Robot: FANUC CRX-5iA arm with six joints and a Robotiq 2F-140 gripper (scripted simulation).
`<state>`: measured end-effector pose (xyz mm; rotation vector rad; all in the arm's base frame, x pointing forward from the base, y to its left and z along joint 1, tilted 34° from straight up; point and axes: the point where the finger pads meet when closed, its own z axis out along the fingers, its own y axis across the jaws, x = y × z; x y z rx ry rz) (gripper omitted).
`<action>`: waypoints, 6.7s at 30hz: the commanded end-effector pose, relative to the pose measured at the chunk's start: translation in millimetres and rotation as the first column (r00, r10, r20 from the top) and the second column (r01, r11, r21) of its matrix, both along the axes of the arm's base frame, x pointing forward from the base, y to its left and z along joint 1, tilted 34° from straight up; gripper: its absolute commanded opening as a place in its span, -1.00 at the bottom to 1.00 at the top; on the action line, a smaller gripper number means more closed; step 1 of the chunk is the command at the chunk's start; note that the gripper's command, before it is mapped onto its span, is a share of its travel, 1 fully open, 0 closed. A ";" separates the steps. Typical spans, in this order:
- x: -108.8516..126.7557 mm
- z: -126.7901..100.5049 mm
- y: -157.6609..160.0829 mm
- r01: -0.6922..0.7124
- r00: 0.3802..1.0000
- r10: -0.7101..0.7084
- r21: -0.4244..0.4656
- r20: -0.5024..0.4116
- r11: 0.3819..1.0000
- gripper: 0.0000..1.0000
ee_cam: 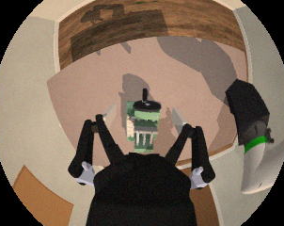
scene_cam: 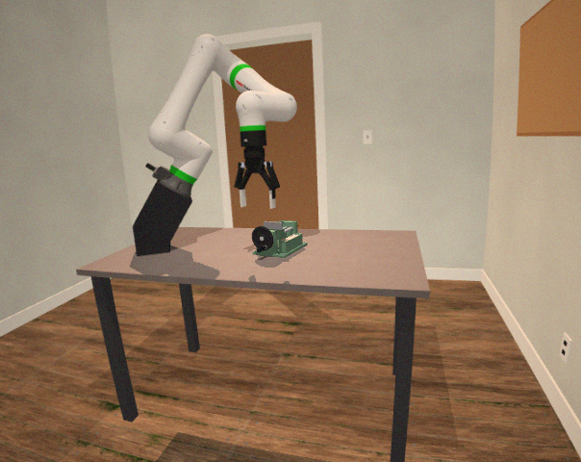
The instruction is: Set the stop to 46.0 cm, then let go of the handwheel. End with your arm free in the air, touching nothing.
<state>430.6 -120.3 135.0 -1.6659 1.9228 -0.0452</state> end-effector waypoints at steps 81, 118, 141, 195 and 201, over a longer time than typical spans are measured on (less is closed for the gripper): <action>58.1 27.2 86.4 -0.001 1.000 0.001 0.002 0.000 1.000 -0.33; 58.1 27.2 86.4 -0.001 1.000 0.001 0.002 0.000 1.000 -0.33; 13.8 -27.8 12.4 -0.001 1.000 0.001 0.002 0.000 1.000 -0.33; 70.8 -133.3 56.6 -0.001 1.000 0.001 0.002 0.000 1.000 -0.33; 71.4 -134.4 57.1 -0.001 1.000 0.001 0.002 0.000 1.000 -0.33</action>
